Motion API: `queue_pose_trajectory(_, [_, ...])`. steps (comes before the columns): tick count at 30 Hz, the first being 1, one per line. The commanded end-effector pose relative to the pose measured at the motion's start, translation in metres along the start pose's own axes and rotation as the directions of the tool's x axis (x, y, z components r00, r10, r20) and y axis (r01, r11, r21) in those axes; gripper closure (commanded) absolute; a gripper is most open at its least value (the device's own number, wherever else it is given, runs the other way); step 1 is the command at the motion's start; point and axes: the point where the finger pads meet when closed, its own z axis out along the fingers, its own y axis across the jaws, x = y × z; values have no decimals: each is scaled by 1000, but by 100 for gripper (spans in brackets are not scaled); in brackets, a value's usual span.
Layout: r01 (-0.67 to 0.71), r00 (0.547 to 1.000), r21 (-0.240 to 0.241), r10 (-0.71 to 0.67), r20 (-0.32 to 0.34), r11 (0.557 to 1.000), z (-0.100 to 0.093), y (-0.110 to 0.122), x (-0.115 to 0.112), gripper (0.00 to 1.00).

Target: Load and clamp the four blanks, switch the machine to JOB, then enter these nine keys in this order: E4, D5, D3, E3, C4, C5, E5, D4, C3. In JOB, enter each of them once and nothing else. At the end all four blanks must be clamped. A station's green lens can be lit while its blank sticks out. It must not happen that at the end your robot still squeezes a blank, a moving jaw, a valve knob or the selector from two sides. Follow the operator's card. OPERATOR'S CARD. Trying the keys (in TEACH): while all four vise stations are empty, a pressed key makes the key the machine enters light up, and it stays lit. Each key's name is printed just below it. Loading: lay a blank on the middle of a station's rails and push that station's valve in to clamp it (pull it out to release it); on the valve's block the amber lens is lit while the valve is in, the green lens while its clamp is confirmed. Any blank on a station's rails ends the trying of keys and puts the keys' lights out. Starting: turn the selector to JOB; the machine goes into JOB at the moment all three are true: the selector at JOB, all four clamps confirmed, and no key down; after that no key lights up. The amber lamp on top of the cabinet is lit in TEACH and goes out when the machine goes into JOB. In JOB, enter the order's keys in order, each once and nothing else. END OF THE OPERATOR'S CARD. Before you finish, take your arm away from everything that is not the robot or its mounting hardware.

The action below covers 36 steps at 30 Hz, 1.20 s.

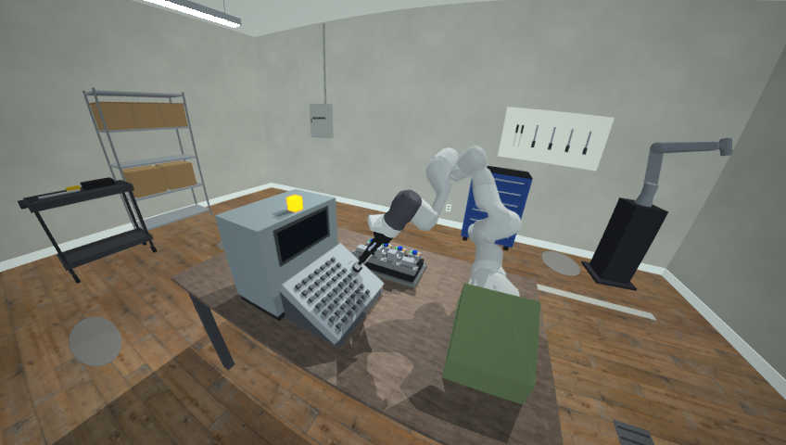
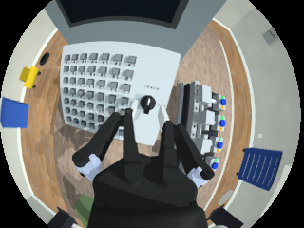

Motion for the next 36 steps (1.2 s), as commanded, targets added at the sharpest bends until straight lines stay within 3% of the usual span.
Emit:
queue_pose_trajectory(1, [-4, 1000, 2, 4, -2, 1000, 1, -1, 1, 67])
queue_pose_trajectory(36, [-4, 1000, 2, 4, -2, 1000, 18, -1, 1, 67])
